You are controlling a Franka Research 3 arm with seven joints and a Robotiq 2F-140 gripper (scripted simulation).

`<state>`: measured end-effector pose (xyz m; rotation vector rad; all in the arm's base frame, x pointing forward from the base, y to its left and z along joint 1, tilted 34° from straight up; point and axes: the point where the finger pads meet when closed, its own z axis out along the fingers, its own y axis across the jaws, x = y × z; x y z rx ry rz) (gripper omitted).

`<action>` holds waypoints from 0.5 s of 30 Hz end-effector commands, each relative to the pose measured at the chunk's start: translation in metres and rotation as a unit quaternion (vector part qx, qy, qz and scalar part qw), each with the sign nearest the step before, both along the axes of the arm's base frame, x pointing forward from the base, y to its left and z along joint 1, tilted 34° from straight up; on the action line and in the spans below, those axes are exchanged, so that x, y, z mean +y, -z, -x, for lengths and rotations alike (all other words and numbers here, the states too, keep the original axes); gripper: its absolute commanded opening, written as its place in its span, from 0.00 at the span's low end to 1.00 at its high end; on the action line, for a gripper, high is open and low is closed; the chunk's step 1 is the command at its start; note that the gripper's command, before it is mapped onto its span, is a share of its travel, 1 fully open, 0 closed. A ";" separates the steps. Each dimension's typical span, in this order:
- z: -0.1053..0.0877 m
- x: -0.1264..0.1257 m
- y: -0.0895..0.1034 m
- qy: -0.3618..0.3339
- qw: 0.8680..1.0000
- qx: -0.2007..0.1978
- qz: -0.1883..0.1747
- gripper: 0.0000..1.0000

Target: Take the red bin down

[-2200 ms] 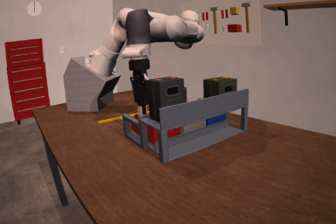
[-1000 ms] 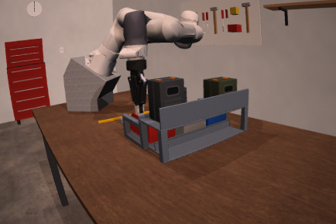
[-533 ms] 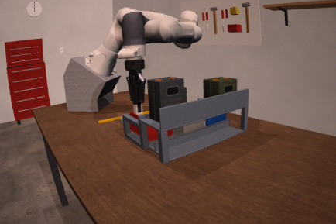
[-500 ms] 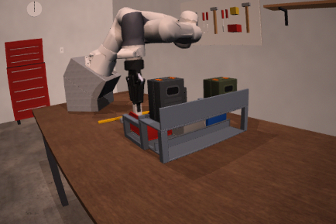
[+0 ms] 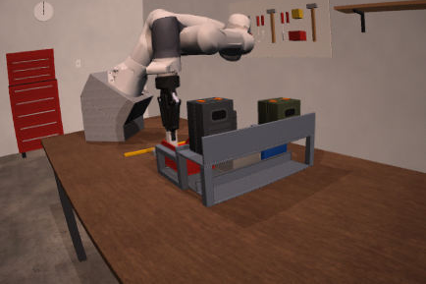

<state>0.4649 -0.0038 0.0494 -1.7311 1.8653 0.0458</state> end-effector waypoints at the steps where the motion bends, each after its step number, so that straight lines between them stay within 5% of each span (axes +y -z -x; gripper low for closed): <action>1: 0.015 0.001 0.006 -0.003 1.000 -0.005 0.004 0.00; 15: 0.026 0.004 0.011 -0.002 1.000 -0.002 0.002 0.00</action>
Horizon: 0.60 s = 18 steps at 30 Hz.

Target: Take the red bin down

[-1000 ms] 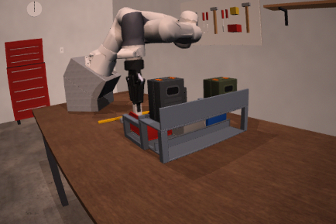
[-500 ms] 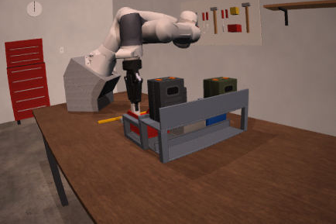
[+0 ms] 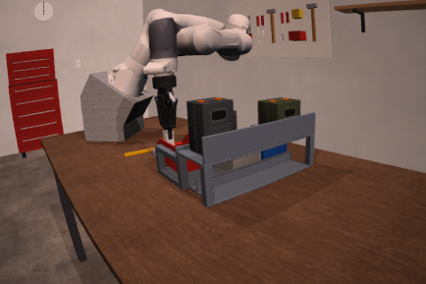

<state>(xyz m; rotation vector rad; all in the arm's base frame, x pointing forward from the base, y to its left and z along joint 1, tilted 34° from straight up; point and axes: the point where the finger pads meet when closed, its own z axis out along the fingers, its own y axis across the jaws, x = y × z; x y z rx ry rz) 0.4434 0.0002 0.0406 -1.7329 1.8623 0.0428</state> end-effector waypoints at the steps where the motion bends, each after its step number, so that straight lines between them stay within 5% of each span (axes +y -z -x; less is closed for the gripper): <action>1: 0.010 0.001 0.004 -0.001 1.000 -0.002 0.002 0.00; 4: 0.027 0.003 0.011 -0.003 1.000 -0.005 0.004 0.00; 16: 0.027 0.003 0.011 -0.003 1.000 -0.005 0.004 0.00; 18: 0.038 0.005 0.015 -0.001 1.000 -0.002 0.002 0.00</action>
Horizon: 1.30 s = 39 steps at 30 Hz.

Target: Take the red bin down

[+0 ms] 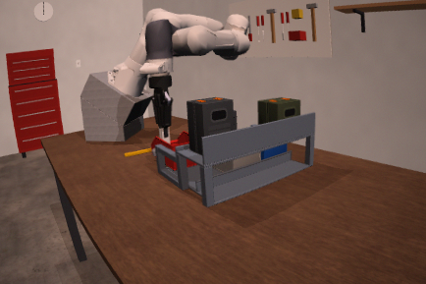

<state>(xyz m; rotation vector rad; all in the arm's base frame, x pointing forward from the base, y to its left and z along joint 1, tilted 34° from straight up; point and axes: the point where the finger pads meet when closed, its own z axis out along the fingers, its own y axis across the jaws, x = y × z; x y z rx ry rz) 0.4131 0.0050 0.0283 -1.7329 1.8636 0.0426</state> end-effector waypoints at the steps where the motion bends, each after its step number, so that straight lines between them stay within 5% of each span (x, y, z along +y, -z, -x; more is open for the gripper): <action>1: 0.013 0.001 0.005 -0.002 1.000 -0.003 0.003 0.00; 15: 0.025 0.002 0.010 -0.003 1.000 -0.005 0.004 0.00; 20: 0.067 0.005 0.026 -0.003 1.000 -0.005 0.004 0.00; 39: 0.057 0.004 0.022 -0.003 1.000 -0.005 0.004 0.00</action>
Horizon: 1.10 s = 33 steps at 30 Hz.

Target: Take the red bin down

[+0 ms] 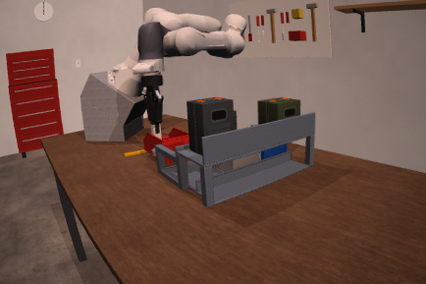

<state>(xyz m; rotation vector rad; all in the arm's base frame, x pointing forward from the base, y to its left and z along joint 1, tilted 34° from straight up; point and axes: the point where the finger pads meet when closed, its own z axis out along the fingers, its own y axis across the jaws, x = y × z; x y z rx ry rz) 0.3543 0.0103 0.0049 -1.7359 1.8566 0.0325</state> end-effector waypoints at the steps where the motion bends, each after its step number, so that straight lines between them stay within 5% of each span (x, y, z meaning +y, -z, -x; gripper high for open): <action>1: -0.002 -0.001 -0.001 -0.002 1.000 -0.001 0.002 0.00; 33: 0.001 -0.003 0.000 -0.002 1.000 -0.001 0.002 0.00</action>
